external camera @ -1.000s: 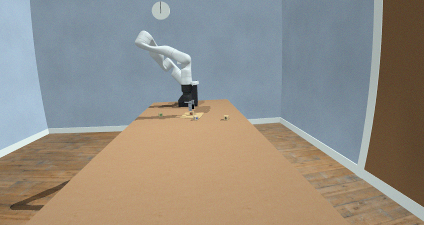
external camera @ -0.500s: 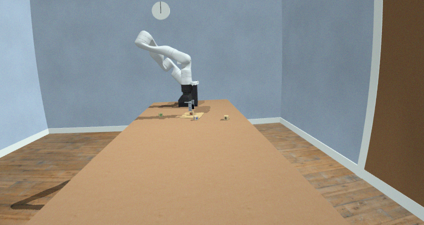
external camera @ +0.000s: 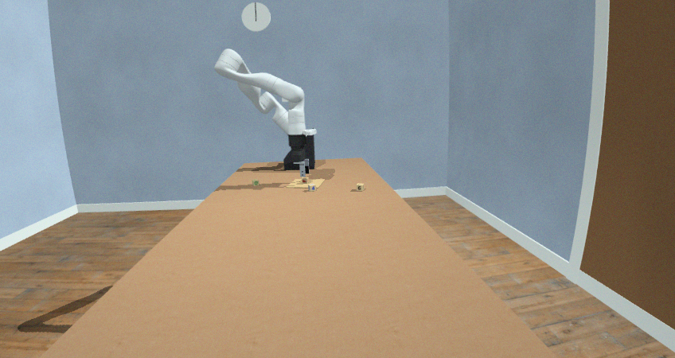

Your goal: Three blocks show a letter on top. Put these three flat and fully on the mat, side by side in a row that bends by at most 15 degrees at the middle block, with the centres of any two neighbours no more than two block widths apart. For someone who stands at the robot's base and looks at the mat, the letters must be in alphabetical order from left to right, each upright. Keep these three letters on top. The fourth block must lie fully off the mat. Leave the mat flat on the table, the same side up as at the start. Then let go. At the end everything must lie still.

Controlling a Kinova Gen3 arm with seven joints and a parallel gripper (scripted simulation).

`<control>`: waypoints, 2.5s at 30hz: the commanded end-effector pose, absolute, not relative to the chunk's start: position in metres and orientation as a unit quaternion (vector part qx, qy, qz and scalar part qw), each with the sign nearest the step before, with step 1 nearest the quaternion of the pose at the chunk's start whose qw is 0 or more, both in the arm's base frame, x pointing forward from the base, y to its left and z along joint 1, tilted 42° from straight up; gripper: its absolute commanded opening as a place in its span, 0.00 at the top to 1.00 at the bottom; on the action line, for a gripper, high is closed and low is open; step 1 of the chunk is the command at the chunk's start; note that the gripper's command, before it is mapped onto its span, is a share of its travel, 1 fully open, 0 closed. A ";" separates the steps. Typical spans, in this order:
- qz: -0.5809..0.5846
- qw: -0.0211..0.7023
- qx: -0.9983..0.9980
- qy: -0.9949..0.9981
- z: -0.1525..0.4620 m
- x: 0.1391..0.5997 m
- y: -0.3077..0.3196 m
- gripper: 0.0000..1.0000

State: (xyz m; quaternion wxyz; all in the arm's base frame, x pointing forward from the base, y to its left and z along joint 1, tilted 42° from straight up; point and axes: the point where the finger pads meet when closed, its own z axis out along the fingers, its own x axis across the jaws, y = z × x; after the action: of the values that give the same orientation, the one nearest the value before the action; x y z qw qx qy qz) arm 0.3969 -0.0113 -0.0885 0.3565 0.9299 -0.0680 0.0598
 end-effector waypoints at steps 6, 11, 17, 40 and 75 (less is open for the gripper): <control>0.060 0.355 0.931 -0.066 -0.090 0.397 -0.012 0.00; 0.060 0.355 0.931 -0.066 -0.090 0.397 -0.012 0.00; 0.060 0.355 0.931 -0.066 -0.090 0.397 -0.012 0.00; 0.061 0.356 0.930 -0.067 -0.103 0.397 -0.023 0.00; 0.060 0.355 0.930 -0.068 -0.114 0.399 -0.034 0.00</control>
State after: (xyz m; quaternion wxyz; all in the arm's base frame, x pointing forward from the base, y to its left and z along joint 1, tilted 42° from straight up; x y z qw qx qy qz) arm 0.3996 -0.0330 -0.1118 0.3567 0.9298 -0.0674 0.0601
